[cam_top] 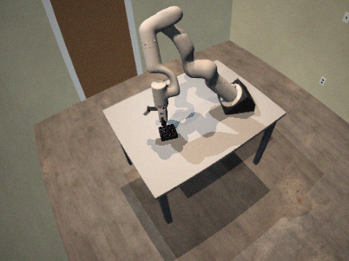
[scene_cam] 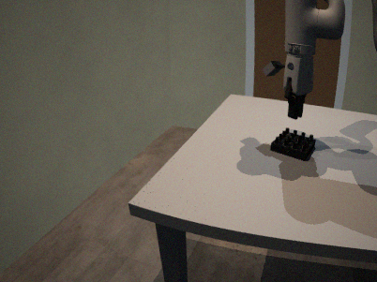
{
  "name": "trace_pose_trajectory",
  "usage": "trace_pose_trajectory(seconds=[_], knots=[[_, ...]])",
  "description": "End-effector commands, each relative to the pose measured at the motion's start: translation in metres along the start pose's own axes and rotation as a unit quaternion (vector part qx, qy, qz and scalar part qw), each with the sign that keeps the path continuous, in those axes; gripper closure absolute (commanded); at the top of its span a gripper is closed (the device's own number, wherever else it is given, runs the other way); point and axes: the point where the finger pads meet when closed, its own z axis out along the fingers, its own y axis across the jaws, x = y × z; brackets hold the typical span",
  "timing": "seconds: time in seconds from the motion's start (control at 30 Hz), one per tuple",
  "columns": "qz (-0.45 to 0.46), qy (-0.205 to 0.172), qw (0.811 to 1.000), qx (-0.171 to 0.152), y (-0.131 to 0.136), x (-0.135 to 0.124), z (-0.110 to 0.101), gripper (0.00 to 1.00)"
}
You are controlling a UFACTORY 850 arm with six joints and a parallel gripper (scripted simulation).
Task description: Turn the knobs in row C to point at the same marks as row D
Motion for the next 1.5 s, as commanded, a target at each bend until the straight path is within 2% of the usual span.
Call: trace_pose_trajectory(seconds=[0.0, 0.8, 1.47], knots=[[0.0, 0.0, 1.0, 0.0, 0.0, 0.0, 0.0, 0.81], [0.0, 0.001, 1.0, 0.0, 0.0, 0.0, 0.003, 0.81], [0.0, 0.001, 1.0, 0.0, -0.001, 0.0, 0.026, 0.81]])
